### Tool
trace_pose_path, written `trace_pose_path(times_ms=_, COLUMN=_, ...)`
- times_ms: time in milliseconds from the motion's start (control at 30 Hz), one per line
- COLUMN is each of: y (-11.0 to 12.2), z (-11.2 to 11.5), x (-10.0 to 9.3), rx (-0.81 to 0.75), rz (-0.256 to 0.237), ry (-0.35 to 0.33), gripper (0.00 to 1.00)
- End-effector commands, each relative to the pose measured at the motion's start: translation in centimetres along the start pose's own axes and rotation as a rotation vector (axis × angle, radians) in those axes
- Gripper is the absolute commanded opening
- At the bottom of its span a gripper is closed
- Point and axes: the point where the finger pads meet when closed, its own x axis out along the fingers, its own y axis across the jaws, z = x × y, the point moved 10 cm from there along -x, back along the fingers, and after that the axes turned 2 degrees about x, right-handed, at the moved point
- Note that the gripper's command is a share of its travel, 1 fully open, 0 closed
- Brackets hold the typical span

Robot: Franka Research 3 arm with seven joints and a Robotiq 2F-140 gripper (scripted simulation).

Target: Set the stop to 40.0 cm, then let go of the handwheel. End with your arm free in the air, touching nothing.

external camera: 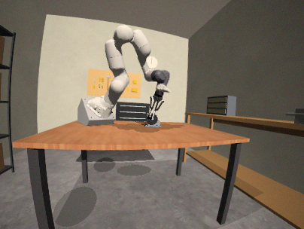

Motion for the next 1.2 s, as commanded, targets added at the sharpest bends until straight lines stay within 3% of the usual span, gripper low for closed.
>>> trace_pose_path(times_ms=0, y=-0.5, z=0.0, x=-0.2, rx=-0.003, rz=-0.008, ry=-0.003, gripper=0.04)
trace_pose_path(times_ms=1167, y=-3.7, z=0.1, x=0.4, rx=-0.003, rz=-0.008, ry=-0.003, gripper=0.04)
